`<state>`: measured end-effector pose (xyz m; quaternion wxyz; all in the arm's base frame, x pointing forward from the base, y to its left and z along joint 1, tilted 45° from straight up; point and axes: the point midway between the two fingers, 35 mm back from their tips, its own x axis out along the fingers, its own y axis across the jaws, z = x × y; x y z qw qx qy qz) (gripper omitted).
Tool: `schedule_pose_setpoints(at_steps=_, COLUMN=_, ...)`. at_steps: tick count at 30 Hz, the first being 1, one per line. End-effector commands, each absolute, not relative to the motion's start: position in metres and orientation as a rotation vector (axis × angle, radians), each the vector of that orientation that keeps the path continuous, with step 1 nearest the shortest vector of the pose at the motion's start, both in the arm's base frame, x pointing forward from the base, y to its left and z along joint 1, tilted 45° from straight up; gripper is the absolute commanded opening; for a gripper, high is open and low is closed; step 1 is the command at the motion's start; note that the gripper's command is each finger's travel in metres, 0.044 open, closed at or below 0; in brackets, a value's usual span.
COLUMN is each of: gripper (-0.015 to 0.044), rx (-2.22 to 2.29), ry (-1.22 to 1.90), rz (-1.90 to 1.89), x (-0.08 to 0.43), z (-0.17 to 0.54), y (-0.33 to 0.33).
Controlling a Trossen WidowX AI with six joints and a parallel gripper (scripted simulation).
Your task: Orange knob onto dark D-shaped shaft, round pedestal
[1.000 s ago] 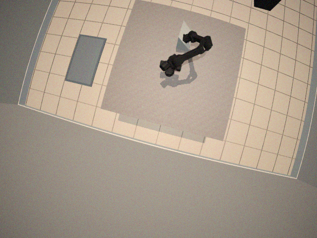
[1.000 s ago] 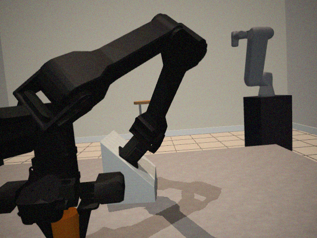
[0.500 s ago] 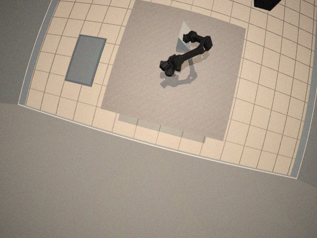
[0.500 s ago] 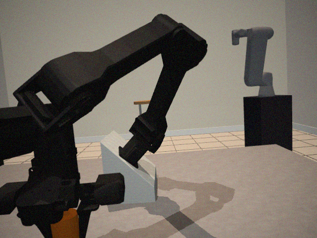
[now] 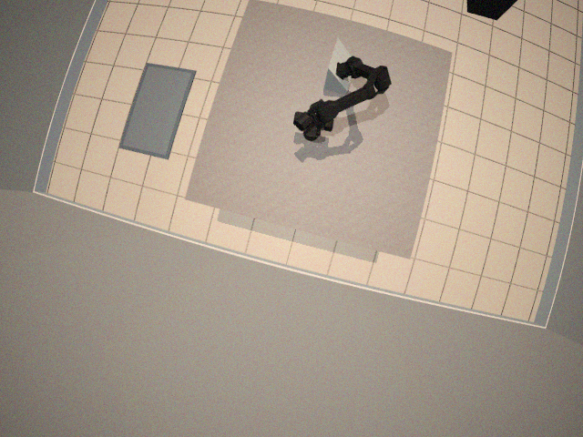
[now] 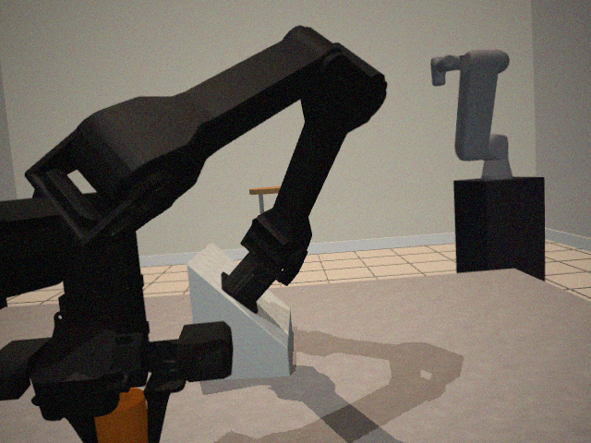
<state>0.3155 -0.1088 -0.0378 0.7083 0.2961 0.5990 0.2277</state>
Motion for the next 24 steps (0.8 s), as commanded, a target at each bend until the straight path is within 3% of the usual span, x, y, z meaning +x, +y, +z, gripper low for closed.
schedule_pose_setpoints(at_steps=1, gripper=0.0, rx=0.653, ry=1.324, rz=0.51, x=0.3162, z=-0.0378, y=-0.1085)
schedule_pose_setpoints(at_steps=24, gripper=0.0, rx=0.67, ry=1.331, rz=0.497, x=0.3142, z=-0.035, y=-0.1115)
